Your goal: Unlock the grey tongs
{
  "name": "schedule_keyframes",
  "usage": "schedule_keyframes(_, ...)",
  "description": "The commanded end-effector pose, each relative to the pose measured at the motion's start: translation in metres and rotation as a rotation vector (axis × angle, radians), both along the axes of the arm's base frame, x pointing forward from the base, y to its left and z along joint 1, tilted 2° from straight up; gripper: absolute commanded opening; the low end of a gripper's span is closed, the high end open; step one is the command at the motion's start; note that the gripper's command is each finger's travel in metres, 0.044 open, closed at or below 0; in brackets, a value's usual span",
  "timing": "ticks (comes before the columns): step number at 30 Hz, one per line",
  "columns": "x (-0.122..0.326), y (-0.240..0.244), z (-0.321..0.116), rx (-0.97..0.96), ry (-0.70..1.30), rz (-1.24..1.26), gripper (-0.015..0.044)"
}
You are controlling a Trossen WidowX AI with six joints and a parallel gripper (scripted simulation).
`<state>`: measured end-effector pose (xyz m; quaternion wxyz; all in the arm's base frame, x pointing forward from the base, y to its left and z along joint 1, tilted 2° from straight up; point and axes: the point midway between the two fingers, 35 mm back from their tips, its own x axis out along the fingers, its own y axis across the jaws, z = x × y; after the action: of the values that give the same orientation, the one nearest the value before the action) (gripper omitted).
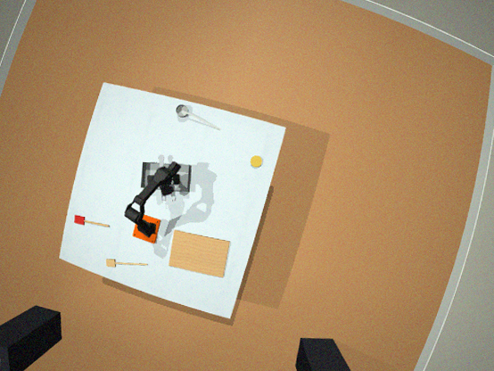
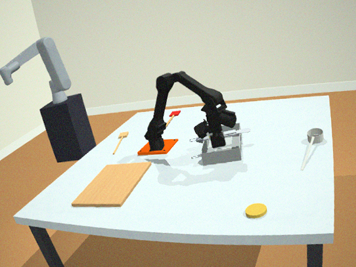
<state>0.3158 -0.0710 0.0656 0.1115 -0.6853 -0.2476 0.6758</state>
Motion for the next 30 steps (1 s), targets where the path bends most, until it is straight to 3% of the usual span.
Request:
schedule_keyframes(1, 0.0, 0.0, 0.001, -0.001, -0.001, 0.001, -0.0075)
schedule_keyframes(4, 0.001, -0.001, 0.008, 0.0, -0.001, 0.0, -0.015)
schedule_keyframes(11, -0.004, -0.001, 0.074, 0.01, 0.002, -0.007, -0.015)
schedule_keyframes(23, -0.005, -0.001, 0.077, 0.005, 0.002, -0.007, -0.015)
schedule_keyframes(30, -0.005, 0.002, 0.072, -0.174, -0.005, 0.005, -0.015)
